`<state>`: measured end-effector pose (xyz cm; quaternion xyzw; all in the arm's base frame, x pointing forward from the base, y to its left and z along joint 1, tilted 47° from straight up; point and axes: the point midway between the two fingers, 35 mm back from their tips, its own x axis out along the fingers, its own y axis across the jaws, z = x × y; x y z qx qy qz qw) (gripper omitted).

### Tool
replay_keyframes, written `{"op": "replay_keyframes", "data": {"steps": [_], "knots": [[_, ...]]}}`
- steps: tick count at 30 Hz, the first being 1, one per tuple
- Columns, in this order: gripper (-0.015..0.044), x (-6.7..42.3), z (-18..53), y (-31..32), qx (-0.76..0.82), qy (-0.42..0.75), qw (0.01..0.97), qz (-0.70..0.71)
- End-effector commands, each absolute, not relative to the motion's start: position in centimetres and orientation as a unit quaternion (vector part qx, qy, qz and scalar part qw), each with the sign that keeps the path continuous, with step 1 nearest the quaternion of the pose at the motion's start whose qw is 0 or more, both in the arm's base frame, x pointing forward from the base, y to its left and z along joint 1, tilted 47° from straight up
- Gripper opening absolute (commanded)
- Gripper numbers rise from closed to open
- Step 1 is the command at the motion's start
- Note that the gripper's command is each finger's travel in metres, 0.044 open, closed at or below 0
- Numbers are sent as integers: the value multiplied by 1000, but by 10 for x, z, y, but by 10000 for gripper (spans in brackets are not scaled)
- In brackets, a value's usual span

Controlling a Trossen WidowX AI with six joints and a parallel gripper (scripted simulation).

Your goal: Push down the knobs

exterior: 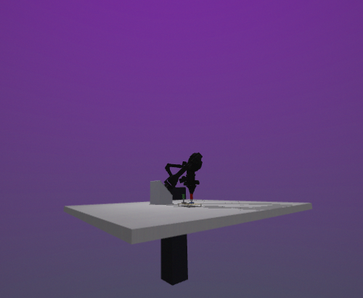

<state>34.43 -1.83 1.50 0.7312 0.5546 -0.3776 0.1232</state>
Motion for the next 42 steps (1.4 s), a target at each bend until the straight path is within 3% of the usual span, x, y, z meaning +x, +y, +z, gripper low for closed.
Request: {"op": "replay_keyframes", "data": {"steps": [1, 42], "knots": [[0, 344, 13, -14, 730, 556, 121, -378], [0, 345, 9, -11, 730, 556, 121, -378]]}}
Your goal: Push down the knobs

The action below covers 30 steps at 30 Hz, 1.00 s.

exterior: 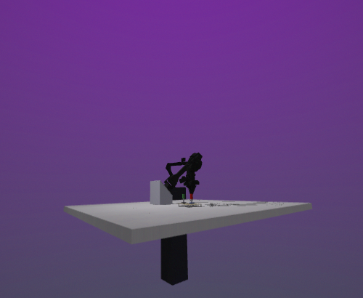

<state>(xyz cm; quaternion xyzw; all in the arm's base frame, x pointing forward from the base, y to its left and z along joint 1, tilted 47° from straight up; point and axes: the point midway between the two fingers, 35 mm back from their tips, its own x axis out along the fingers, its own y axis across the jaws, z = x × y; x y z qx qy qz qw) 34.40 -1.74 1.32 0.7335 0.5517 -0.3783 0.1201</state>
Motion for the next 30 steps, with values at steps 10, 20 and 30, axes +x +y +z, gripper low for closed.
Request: {"op": "replay_keyframes", "data": {"steps": [10, 20, 30], "knots": [[0, 345, 8, -10, 730, 556, 121, -378], [0, 345, 7, -9, 730, 556, 121, -378], [0, 345, 6, -8, 730, 556, 121, -378]]}}
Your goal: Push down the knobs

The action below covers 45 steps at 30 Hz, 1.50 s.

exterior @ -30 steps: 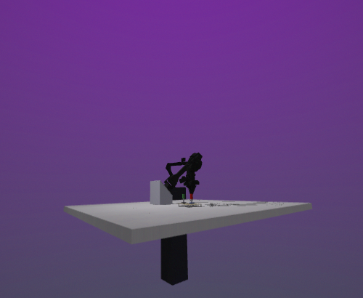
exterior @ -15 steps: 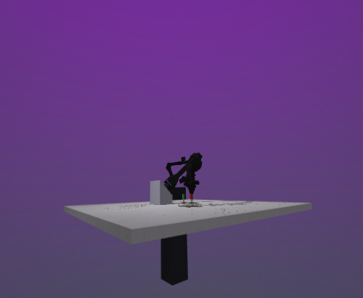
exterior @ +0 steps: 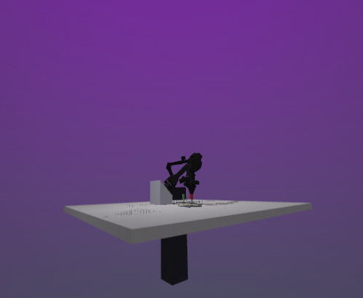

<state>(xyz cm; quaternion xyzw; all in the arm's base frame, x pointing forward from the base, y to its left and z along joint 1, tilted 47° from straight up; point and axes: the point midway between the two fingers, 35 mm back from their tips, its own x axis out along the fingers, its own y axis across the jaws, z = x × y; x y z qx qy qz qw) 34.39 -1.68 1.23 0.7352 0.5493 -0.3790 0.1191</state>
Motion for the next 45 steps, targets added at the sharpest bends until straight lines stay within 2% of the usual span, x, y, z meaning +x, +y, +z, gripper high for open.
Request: {"op": "replay_keyframes", "data": {"steps": [1, 45], "knots": [[0, 345, 6, -7, 730, 556, 121, -378], [0, 346, 2, -3, 730, 556, 121, -378]]}}
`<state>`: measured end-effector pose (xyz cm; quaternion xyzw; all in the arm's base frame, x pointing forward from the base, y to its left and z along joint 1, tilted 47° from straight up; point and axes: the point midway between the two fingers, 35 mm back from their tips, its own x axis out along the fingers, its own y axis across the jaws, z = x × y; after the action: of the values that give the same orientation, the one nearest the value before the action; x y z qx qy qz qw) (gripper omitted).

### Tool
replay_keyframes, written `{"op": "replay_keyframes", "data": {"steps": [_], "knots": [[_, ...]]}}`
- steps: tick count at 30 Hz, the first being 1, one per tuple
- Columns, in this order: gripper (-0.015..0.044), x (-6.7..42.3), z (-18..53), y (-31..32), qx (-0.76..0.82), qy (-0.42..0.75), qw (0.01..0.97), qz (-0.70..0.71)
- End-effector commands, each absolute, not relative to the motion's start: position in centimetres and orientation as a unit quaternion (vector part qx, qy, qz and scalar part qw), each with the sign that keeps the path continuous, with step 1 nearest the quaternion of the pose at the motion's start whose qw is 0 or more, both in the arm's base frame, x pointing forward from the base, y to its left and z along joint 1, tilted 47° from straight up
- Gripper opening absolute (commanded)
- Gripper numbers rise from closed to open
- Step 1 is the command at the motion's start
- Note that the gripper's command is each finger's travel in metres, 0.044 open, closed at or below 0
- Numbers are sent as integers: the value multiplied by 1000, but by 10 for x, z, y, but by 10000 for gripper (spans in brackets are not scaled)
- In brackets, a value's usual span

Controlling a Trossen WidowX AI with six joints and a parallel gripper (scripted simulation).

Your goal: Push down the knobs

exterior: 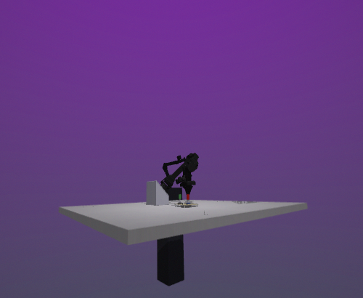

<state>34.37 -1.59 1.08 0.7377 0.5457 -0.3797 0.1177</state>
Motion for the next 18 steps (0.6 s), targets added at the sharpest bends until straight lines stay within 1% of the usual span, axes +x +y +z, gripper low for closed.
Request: {"op": "replay_keyframes", "data": {"steps": [1, 18], "knots": [[0, 346, 2, -3, 730, 557, 121, -378], [0, 346, 0, -1, 730, 557, 121, -378]]}}
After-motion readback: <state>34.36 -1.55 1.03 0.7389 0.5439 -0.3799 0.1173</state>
